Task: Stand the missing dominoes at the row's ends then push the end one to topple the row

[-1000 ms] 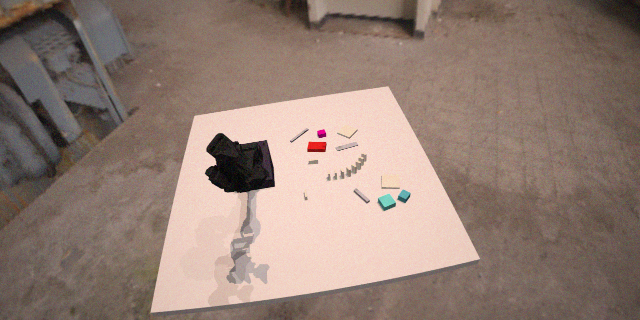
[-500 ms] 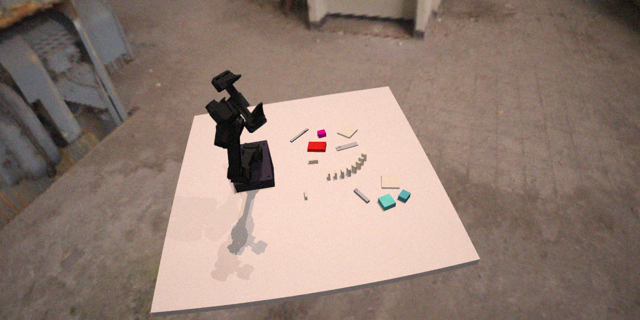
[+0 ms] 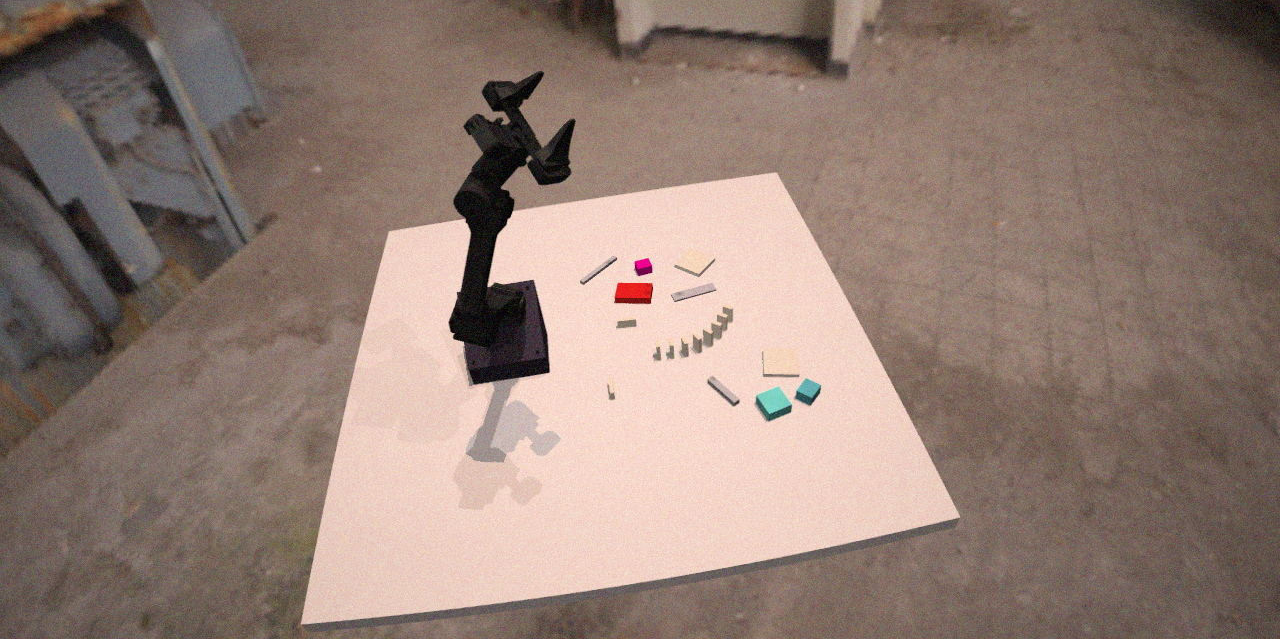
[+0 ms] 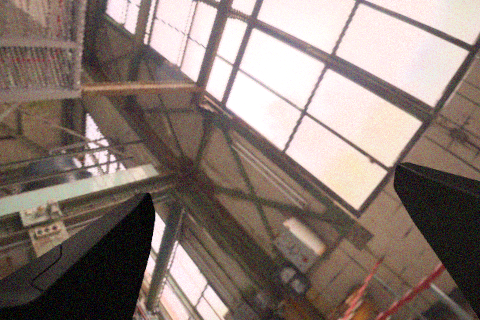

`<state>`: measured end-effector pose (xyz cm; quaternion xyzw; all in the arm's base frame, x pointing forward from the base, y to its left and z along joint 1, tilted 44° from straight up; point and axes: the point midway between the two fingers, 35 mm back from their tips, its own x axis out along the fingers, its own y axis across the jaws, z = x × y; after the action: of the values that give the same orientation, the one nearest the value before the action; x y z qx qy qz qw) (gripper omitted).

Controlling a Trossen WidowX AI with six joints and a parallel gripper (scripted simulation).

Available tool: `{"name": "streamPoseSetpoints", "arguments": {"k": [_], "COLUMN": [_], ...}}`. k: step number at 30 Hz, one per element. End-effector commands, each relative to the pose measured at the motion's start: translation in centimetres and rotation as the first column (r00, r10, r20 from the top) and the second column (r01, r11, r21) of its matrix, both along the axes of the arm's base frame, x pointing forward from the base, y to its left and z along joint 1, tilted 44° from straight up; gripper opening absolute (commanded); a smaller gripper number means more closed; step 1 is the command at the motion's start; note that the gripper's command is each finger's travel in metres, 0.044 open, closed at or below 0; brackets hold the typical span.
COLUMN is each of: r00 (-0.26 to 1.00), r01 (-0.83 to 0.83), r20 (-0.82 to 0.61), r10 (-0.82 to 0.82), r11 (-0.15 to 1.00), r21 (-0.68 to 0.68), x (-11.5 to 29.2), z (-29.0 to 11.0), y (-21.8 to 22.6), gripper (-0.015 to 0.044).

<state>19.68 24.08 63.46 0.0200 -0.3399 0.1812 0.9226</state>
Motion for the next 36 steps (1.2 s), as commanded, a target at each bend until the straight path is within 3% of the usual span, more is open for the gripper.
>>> {"name": "streamPoseSetpoints", "arguments": {"k": [1,8,15,23,31,36], "r00": [0.993,0.961,0.855,0.656,0.432,0.322], "r01": [0.007,0.015,0.033,0.077,0.077,0.080], "r20": [-0.120,-0.267,-0.475,-0.657,-0.743,-0.759], "r10": [-0.022,-0.077,-0.207,-0.371,-0.511,-0.566], "r11": [0.993,0.974,0.937,0.899,0.842,0.815], "r21": [-0.119,-0.224,-0.348,-0.431,-0.534,-0.574], "x": [4.2,8.8,14.9,20.2,22.1,22.4], "z": [-5.2,-11.4,-21.2,-32.2,-41.7,-45.4], "y": [3.5,5.6,6.4,3.4,-0.9,-3.1], "gripper": [0.0440,0.0440,0.0440,0.0440,0.0440,0.0440]}}
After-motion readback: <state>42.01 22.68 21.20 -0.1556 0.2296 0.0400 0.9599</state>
